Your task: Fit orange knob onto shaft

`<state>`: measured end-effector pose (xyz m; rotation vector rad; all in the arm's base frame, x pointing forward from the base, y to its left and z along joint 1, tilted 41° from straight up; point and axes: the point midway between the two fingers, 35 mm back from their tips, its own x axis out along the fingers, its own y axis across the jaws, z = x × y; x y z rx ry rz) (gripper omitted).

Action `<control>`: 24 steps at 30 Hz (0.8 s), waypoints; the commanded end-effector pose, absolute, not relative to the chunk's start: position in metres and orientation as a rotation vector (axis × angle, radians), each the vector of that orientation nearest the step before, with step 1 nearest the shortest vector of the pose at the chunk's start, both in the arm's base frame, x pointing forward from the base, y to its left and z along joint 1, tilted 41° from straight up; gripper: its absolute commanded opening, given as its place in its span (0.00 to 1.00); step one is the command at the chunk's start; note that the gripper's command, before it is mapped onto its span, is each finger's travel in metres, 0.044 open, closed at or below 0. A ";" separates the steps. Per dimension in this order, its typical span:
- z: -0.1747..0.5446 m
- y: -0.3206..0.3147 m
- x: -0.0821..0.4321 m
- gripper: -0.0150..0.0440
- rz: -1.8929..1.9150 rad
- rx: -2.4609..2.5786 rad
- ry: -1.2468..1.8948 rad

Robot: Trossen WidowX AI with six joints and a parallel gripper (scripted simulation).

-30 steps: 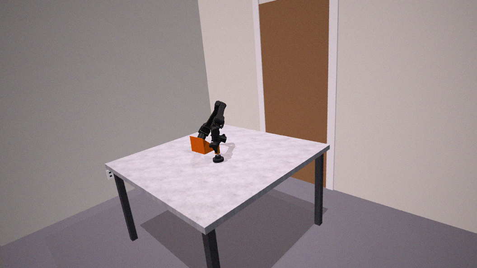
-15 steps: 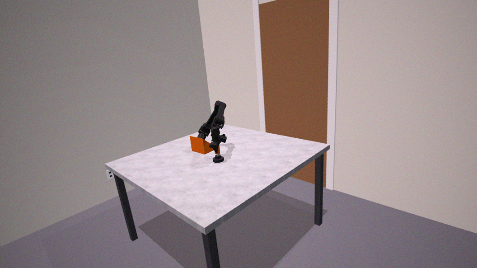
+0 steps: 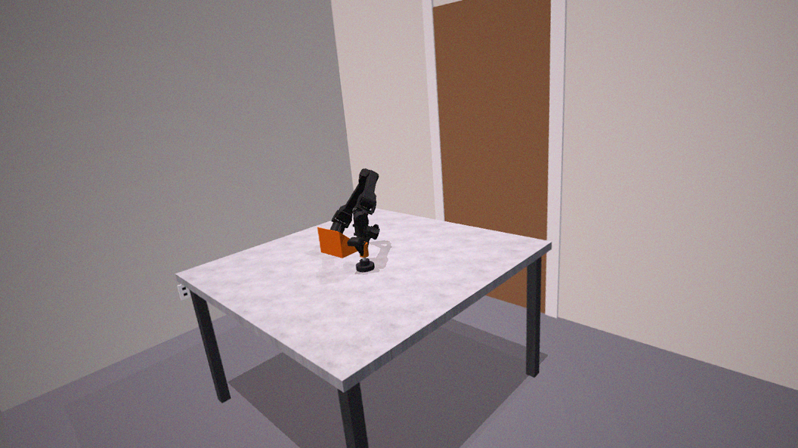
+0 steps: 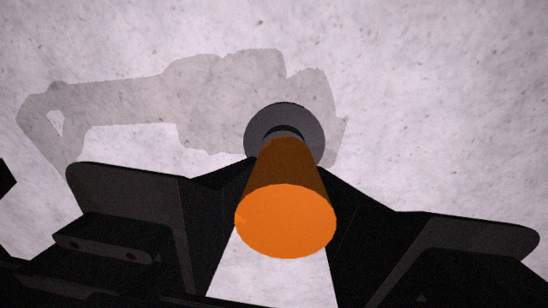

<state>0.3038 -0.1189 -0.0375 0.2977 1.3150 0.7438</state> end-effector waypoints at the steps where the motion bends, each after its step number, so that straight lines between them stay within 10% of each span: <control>1: -0.038 -0.119 0.305 0.25 0.733 0.306 1.315; 24: -0.040 -0.117 0.302 0.25 0.733 0.306 1.315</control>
